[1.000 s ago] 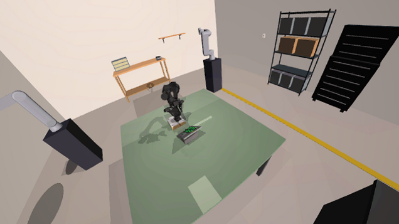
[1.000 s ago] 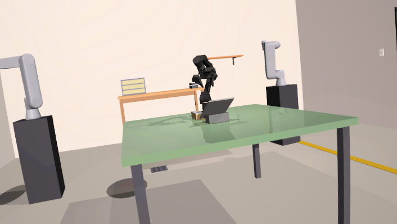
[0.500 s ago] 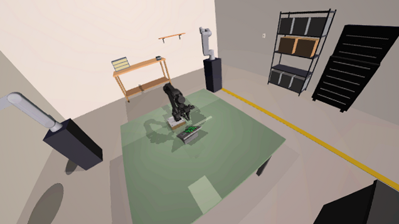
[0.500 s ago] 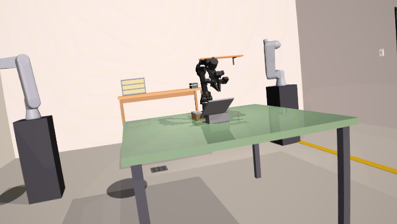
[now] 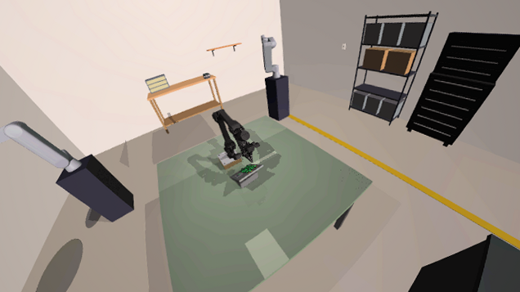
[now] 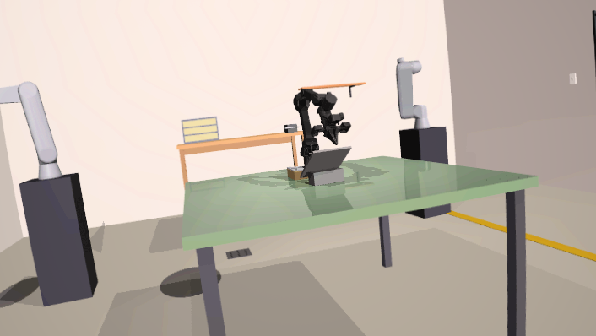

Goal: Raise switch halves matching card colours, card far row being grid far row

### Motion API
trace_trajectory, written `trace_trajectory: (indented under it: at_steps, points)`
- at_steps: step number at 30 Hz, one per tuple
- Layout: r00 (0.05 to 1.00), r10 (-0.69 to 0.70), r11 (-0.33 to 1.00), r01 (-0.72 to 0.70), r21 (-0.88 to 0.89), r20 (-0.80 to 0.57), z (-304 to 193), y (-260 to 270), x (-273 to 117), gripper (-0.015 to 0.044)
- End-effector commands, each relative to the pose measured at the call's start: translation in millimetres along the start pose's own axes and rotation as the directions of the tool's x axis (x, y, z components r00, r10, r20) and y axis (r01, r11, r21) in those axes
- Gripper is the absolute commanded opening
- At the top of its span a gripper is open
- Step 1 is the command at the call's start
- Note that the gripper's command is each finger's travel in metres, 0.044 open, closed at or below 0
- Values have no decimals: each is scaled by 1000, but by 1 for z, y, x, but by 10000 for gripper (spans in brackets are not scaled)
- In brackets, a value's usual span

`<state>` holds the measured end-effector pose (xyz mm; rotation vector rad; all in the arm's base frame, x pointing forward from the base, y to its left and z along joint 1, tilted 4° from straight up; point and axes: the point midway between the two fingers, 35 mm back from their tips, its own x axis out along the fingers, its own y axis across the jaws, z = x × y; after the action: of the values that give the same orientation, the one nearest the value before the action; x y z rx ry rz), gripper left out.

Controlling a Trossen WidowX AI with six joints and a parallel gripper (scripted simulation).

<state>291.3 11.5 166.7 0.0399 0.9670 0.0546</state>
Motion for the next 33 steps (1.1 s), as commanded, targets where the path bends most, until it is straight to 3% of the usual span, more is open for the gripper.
trace_trajectory:
  at_steps: [1,33]
  points:
    - [1000,-4,1000,4,5,6,2,0,4,0]
    - [1000,-4,1000,3,5,7,3,0,27,0]
